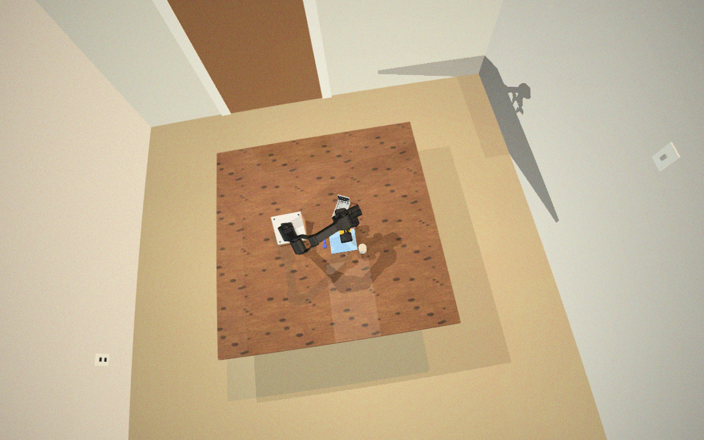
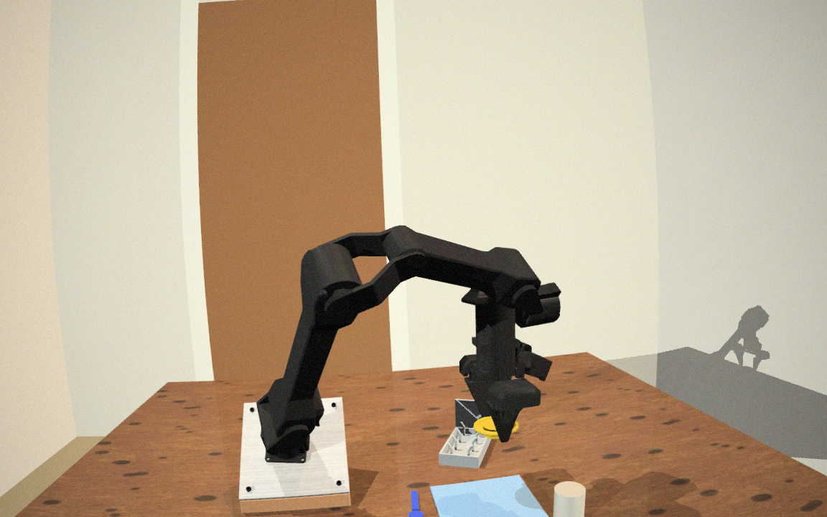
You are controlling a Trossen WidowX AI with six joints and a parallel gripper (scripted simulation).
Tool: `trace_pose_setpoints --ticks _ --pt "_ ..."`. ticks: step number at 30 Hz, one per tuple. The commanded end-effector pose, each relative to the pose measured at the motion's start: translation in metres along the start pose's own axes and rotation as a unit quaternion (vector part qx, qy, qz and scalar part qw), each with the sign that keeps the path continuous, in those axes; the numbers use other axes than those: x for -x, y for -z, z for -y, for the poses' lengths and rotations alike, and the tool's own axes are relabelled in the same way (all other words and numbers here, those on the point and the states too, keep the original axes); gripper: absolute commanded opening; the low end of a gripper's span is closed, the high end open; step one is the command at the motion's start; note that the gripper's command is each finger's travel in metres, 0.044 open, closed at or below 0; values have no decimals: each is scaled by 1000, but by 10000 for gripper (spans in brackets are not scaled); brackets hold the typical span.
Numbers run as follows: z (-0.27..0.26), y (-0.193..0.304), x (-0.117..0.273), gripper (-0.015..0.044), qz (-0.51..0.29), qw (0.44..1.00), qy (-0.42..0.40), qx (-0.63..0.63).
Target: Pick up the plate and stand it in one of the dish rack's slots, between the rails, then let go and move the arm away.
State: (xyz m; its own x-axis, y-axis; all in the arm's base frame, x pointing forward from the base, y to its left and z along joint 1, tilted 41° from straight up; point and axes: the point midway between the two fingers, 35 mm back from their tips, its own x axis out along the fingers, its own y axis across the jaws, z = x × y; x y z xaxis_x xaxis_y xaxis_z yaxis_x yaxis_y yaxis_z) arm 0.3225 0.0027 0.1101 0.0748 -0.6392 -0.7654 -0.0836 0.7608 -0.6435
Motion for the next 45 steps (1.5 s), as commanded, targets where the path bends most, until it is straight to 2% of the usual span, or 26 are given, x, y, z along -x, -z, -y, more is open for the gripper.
trace_pose_setpoints --ticks 1,15,18,33,39,45 --pt "-1 -2 17 0 2 1000 -3 -3" --pt "-1 0 68 0 1 1000 1 -3" --pt "-5 1 69 0 1 1000 1 -14" --pt "-83 48 67 0 0 968 0 -253" --pt "-84 48 66 0 -2 967 -1 -254" --pt "-89 50 49 0 -39 977 -36 -209"
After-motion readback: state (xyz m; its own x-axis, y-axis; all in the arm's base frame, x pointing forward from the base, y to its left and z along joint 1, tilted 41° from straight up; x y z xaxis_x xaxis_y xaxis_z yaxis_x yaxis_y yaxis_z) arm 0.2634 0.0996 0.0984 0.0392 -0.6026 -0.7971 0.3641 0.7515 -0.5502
